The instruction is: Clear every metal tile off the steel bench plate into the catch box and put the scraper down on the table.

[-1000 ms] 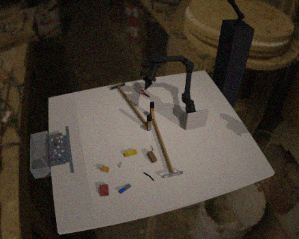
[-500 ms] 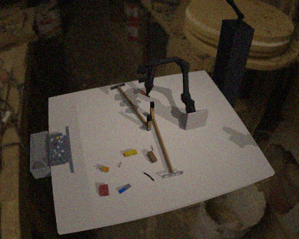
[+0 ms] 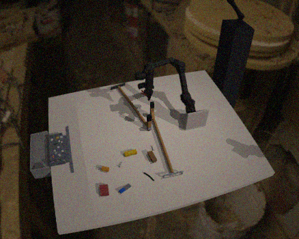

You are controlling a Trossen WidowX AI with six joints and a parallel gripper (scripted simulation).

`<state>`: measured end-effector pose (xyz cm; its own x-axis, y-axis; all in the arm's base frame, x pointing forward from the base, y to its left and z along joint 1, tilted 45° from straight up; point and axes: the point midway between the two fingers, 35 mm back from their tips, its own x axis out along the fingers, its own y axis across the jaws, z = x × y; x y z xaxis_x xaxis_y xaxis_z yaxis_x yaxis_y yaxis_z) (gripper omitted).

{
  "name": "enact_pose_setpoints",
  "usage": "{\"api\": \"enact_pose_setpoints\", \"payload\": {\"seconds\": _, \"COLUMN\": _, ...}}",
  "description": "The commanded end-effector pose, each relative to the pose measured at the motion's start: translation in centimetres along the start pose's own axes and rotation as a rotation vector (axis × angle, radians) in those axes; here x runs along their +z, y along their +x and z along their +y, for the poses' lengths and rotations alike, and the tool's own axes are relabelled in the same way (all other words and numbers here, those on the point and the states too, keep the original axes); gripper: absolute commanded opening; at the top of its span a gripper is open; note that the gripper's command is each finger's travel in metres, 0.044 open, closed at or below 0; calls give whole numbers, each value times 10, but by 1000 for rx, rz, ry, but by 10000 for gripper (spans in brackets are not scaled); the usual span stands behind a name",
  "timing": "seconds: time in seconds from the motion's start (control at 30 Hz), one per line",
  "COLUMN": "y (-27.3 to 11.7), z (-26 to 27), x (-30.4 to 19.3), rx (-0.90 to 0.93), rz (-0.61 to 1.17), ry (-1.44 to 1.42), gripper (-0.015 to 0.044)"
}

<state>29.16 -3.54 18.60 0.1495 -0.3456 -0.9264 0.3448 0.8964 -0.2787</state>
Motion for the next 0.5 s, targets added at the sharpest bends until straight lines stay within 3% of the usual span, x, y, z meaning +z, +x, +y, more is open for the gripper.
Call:
{"api": "enact_pose_setpoints", "payload": {"seconds": 0.0, "y": 5, "z": 5, "x": -3, "rx": -58, "rz": 18, "ry": 20, "gripper": 0}}
{"api": "enact_pose_setpoints", "payload": {"seconds": 0.47, "y": 21, "z": 24, "x": -13, "rx": -276, "rz": 25, "ry": 73, "gripper": 0}}
